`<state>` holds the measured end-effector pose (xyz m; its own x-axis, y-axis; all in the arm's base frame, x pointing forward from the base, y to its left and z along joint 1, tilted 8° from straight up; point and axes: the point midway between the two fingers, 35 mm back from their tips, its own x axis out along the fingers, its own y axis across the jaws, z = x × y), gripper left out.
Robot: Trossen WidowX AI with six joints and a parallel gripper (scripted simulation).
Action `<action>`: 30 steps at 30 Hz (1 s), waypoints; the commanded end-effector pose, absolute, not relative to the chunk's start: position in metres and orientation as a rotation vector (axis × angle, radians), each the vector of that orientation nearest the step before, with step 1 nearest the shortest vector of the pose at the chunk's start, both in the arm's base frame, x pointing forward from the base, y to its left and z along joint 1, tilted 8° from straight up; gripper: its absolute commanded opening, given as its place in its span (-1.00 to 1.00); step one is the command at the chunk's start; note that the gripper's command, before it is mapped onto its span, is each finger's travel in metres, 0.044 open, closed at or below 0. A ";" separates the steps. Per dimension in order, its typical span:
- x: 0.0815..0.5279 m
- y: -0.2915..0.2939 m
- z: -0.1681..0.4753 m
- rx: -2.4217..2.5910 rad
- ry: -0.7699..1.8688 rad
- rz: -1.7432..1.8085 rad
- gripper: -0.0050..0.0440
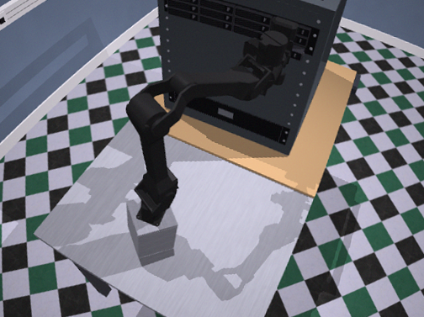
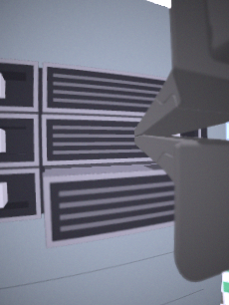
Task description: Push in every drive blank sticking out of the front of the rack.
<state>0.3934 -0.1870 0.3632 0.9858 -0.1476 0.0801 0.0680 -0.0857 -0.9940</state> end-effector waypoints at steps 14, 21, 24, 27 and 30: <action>0.393 -0.186 0.375 -1.662 0.047 -0.200 -1.00; 0.395 -0.187 0.375 -1.662 0.047 -0.200 -1.00; 0.396 -0.187 0.374 -1.662 0.047 -0.200 -1.00; 0.396 -0.187 0.374 -1.662 0.047 -0.200 -1.00; 0.396 -0.187 0.374 -1.662 0.047 -0.200 -1.00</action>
